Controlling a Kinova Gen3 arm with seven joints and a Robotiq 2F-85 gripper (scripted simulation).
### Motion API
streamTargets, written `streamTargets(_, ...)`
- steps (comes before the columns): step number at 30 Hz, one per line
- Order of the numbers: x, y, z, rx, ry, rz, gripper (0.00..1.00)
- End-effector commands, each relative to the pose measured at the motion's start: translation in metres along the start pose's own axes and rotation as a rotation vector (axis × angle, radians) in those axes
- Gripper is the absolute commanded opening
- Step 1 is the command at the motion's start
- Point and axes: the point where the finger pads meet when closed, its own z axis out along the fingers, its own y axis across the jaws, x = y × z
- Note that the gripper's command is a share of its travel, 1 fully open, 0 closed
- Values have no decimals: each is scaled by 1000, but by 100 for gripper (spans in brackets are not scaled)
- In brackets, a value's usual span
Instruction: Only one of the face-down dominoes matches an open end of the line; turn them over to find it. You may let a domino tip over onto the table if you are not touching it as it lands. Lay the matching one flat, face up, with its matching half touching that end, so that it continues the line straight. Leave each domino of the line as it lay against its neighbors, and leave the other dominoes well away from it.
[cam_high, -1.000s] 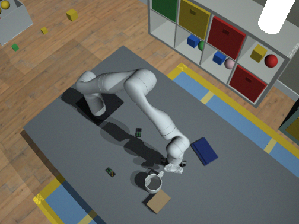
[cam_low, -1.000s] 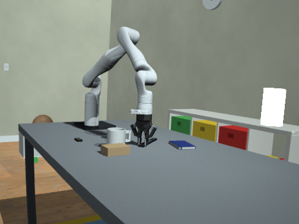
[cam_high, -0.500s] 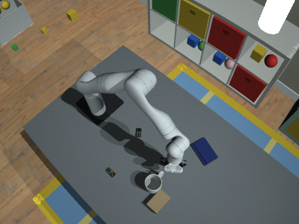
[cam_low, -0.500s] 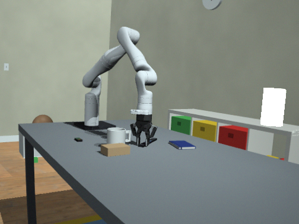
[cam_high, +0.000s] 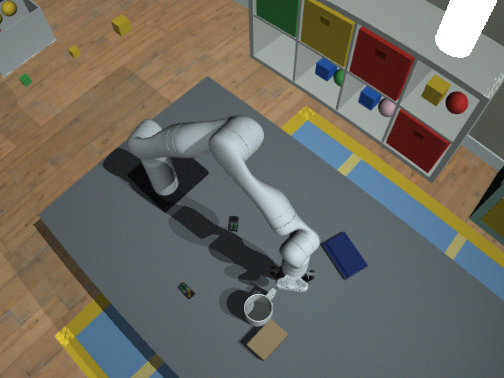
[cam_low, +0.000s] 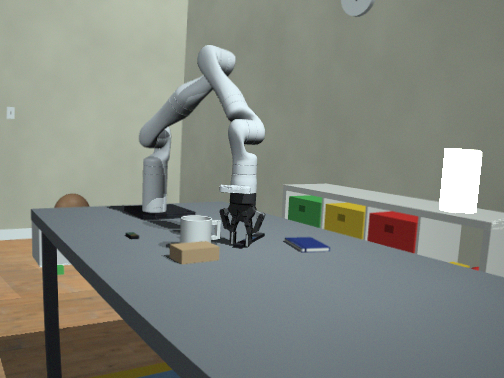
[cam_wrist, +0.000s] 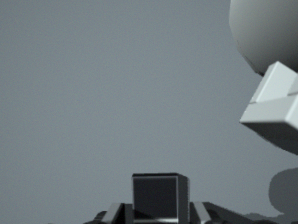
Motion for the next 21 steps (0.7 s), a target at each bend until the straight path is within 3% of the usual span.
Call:
streamTargets(1, -3, -3, -1, 8, -1, 6, 47)
streamTargets(14, -26, -3, -45, 8, -1, 5, 47)
streamTargets(21, -28, -3, -50, 8, -1, 5, 47)
